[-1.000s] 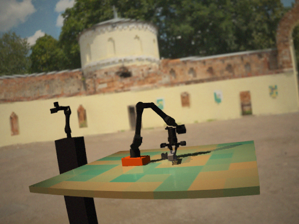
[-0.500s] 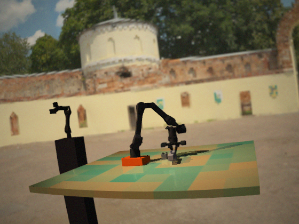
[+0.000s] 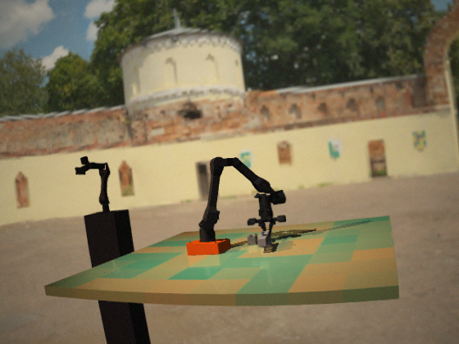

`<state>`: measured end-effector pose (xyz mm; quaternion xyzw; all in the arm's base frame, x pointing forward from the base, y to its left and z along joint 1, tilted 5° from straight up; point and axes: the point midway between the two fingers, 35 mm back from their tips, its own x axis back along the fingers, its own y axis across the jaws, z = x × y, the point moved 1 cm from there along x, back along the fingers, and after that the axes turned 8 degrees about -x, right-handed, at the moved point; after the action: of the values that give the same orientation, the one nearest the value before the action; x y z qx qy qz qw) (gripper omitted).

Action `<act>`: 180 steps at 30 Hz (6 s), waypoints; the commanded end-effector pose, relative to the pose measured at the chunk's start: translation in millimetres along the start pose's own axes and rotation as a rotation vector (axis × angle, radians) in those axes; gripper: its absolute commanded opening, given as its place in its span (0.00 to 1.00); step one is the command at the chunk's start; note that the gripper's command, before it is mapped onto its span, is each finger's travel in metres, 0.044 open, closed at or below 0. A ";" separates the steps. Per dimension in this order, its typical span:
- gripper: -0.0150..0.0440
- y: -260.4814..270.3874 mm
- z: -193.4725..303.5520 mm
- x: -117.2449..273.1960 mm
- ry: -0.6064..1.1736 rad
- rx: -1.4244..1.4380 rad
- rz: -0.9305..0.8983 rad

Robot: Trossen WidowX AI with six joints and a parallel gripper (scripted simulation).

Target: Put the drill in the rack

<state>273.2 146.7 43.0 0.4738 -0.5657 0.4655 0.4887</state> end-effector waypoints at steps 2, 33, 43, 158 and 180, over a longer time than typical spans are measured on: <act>0.25 -0.6 -6.9 1.3 0.002 -0.004 0.006; 0.25 4.8 -7.2 18.6 0.002 -0.004 0.006; 0.25 5.7 -7.1 24.2 0.002 -0.004 0.006; 0.25 77.8 -10.1 -5.6 0.001 -0.004 -0.001; 0.74 78.6 -10.5 -9.4 -0.005 -0.001 -0.004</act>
<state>197.5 167.4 29.6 0.4757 -0.5672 0.4628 0.4877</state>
